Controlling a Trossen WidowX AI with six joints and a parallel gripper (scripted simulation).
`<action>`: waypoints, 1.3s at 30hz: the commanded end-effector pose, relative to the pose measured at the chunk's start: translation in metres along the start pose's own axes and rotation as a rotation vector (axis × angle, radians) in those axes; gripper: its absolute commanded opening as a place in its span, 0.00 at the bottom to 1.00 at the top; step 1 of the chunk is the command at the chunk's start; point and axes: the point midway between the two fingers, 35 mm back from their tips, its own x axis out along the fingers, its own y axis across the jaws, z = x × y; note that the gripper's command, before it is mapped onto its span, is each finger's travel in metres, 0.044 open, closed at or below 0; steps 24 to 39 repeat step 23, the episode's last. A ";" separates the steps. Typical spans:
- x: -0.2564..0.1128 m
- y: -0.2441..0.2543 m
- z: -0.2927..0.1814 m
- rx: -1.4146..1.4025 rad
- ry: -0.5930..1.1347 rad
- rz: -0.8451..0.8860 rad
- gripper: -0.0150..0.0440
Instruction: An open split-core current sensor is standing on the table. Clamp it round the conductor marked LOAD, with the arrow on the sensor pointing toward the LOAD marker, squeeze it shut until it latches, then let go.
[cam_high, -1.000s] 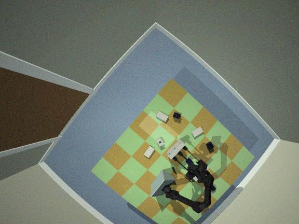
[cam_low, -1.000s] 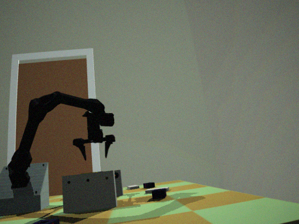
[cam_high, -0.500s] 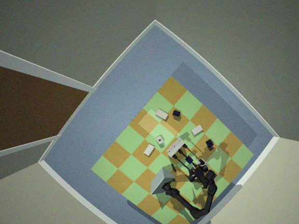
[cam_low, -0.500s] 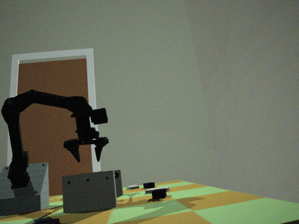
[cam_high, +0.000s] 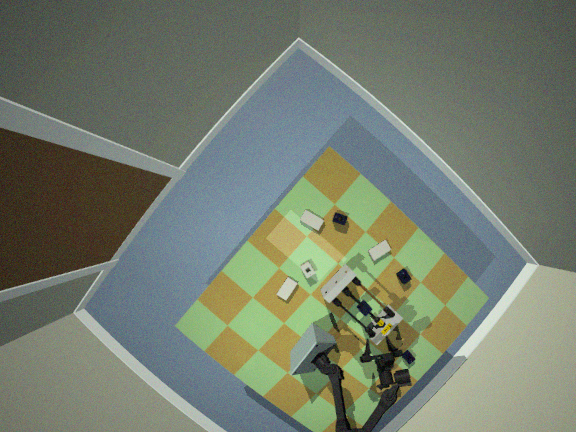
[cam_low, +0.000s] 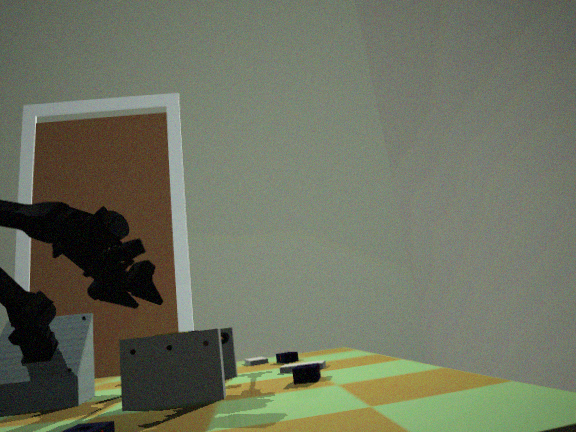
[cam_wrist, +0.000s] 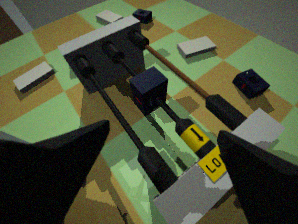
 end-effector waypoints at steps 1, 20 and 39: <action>-0.008 0.002 -0.004 0.003 -0.082 -0.080 1.00; 0.002 0.000 0.001 -0.004 0.016 0.017 1.00; 0.000 0.000 0.000 -0.006 0.011 0.006 1.00</action>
